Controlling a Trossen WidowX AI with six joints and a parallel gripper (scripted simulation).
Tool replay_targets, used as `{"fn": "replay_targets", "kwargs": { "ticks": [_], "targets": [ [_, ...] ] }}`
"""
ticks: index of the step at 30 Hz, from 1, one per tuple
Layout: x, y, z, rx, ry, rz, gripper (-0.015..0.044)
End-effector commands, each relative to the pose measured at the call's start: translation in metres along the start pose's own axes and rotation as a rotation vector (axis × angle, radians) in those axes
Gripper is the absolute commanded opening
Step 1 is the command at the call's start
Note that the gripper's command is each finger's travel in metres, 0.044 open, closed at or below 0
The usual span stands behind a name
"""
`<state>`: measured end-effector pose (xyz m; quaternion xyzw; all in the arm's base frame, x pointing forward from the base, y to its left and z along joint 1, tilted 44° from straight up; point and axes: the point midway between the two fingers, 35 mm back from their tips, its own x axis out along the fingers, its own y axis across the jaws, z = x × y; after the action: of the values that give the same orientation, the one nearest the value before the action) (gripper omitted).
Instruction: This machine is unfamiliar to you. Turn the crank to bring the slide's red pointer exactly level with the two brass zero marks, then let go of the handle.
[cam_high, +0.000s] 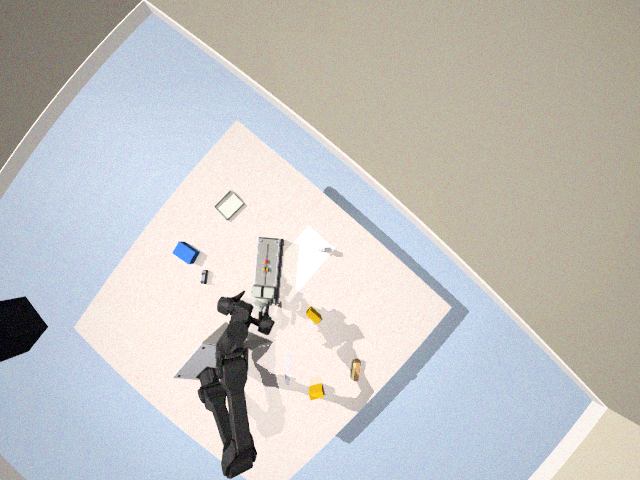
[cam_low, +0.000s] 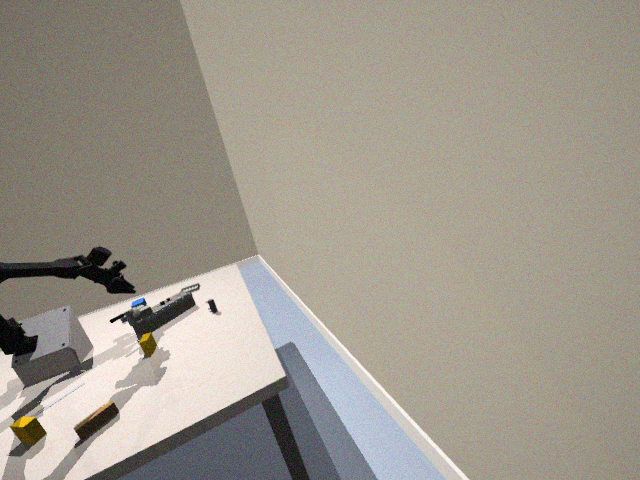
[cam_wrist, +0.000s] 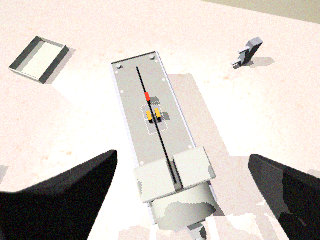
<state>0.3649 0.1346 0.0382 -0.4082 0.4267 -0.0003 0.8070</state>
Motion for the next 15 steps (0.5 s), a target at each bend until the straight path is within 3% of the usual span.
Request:
{"fn": "replay_targets", "kwargs": {
  "ticks": [1,15],
  "targets": [
    [0.008,0.012,0.012,0.045,-0.001,-0.046,0.044],
    [0.056,0.02,-0.015,0.075,-0.002,-0.079,0.044]
  ]
}}
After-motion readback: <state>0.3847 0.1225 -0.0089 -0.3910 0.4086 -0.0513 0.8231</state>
